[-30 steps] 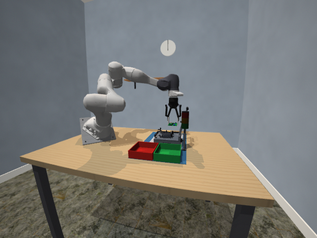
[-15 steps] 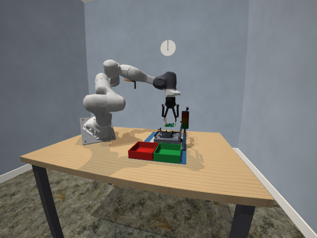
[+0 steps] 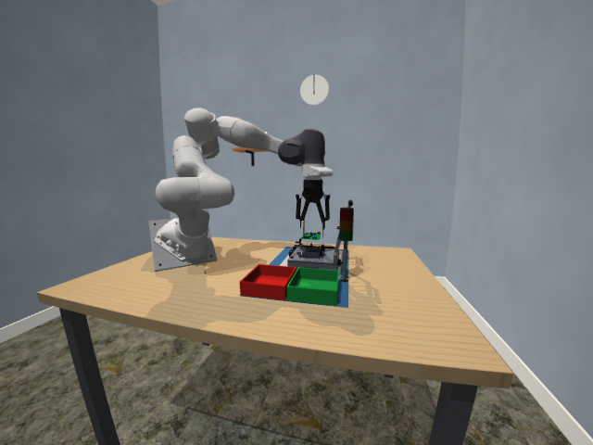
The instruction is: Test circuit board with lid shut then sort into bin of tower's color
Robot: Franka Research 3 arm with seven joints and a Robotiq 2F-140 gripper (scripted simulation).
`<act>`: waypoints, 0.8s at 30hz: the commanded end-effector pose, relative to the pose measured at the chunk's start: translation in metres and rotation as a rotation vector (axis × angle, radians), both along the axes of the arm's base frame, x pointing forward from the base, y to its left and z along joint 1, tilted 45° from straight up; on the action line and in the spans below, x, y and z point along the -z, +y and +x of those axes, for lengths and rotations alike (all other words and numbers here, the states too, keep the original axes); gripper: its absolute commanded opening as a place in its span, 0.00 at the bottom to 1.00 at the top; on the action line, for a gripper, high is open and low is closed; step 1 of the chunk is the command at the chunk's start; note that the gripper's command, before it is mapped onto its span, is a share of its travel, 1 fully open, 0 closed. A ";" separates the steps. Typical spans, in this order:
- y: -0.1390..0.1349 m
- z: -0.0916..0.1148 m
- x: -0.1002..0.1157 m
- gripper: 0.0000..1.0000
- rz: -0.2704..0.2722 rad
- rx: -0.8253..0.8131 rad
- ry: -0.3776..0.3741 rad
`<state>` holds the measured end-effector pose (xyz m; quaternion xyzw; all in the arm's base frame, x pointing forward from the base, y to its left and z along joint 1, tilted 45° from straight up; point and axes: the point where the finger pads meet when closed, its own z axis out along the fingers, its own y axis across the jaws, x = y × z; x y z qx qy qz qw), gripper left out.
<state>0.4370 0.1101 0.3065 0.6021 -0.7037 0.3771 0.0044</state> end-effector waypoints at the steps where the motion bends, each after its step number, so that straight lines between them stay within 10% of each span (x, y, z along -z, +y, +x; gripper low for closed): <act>1: -0.009 -0.004 -0.007 0.46 -0.026 -0.033 0.018; 24: -0.017 -0.009 -0.011 0.46 -0.026 -0.033 0.018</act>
